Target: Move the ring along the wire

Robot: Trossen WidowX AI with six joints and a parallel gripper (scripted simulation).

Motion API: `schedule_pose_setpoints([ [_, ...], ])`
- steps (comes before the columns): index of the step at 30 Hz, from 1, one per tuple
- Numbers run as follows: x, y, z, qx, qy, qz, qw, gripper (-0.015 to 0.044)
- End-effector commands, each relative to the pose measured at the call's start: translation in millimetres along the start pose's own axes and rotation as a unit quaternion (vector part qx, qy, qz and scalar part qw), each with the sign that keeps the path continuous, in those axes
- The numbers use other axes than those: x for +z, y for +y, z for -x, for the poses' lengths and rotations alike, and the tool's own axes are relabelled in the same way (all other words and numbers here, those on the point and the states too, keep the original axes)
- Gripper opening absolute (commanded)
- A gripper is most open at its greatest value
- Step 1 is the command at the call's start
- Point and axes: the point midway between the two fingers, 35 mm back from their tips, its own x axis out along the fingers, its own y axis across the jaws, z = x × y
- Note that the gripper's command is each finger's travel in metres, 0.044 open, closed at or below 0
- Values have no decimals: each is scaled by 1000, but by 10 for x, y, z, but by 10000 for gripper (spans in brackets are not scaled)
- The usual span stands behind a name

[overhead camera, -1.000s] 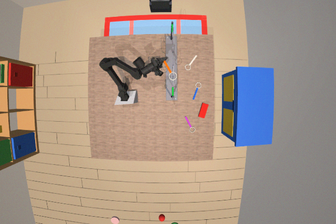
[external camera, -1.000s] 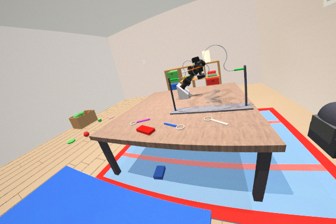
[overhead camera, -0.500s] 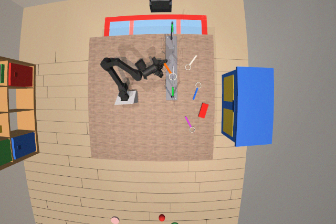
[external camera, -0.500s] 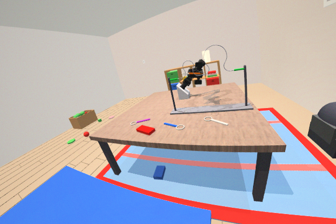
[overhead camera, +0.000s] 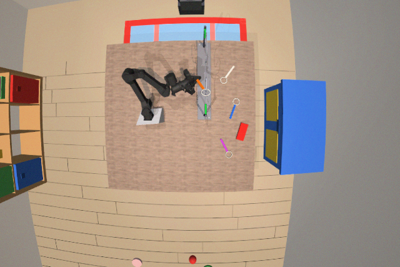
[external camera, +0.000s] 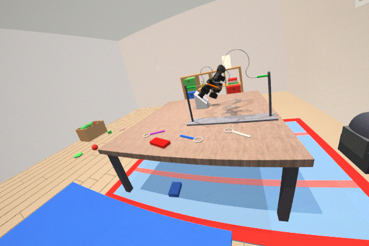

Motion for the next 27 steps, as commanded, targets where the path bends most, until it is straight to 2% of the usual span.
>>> schedule_pose_setpoints([
  [1,21,-190,22,-26,-1,49,998,-150],
  [27,378,-1050,309,-149,34,315,937,-150],
])
